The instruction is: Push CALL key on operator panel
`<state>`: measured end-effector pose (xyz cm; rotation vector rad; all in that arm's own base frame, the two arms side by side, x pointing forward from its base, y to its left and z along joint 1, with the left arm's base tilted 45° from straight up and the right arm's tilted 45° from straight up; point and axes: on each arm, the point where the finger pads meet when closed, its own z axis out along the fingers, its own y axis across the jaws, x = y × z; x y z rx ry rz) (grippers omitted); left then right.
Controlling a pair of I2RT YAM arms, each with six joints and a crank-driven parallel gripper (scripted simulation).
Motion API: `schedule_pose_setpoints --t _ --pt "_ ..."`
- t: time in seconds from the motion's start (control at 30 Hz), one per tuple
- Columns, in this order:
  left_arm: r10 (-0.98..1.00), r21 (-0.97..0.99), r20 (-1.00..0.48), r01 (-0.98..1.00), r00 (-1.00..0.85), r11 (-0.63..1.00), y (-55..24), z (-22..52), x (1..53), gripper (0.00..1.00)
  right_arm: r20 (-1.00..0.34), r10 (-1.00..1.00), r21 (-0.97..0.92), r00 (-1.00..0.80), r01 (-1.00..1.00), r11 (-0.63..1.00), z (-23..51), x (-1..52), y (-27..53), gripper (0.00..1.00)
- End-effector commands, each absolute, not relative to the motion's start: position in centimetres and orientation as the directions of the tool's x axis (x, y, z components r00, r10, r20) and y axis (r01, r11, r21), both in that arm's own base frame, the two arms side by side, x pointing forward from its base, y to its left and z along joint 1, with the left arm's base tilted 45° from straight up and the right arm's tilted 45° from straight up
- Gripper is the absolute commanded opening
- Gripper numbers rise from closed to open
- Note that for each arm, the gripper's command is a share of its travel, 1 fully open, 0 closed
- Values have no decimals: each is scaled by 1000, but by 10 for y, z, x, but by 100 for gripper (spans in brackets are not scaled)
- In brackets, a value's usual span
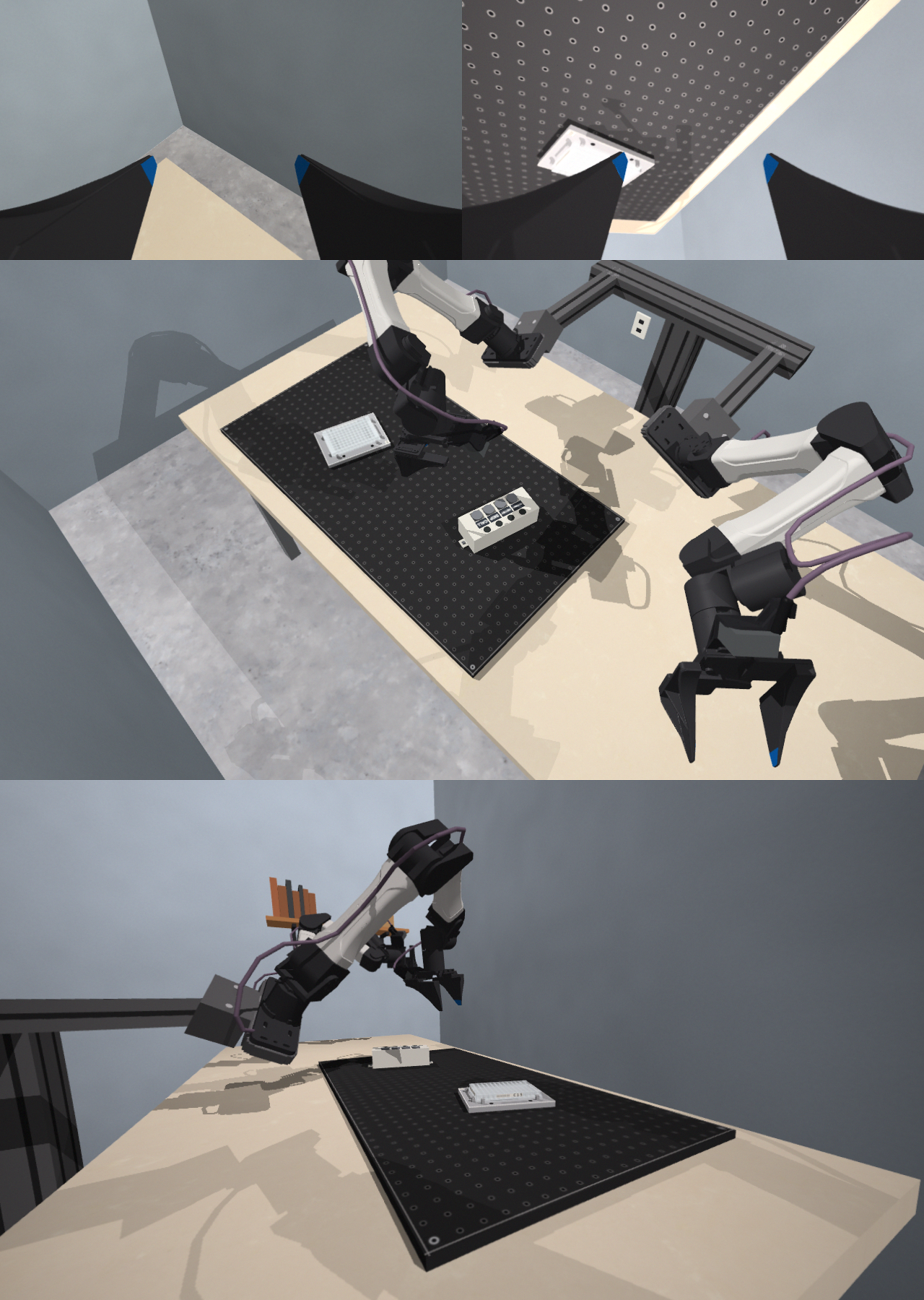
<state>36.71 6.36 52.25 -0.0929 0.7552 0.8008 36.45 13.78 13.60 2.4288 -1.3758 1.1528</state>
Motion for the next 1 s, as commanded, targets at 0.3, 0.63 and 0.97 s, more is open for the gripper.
schedule_pose_setpoints --t 0.3,0.63,0.97 --pt "612 185 -636 -678 470 712 62 528 362 100 662 -690 -265 293 -769 -581 140 365 142 100" --pt "619 192 -633 -681 464 707 61 528 360 100 651 -700 -271 294 -771 -576 138 364 143 100" --pt "634 314 -674 -630 379 711 40 475 356 100 339 -882 -355 326 -824 -441 127 338 146 100"
